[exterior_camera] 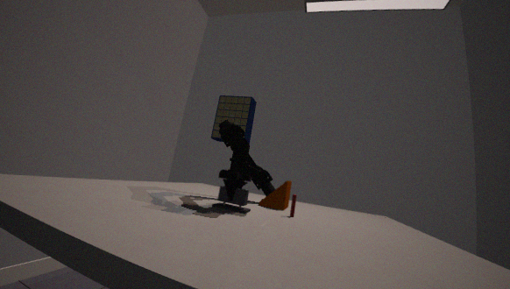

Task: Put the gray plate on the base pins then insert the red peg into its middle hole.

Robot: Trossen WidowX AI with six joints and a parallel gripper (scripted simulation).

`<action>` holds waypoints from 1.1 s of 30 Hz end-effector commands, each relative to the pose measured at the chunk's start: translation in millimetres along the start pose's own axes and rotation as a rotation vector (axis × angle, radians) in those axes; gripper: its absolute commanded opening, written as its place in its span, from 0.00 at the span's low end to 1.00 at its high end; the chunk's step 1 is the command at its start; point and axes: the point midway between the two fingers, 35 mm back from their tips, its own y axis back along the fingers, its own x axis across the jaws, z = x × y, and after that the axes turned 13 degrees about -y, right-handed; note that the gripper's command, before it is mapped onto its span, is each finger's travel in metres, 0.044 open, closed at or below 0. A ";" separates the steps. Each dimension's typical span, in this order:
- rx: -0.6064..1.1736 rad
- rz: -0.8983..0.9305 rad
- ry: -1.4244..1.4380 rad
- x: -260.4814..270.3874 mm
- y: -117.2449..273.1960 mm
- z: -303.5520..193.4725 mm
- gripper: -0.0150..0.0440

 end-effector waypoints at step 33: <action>-0.002 -0.002 0.018 -2.5 16.4 2.0 1.00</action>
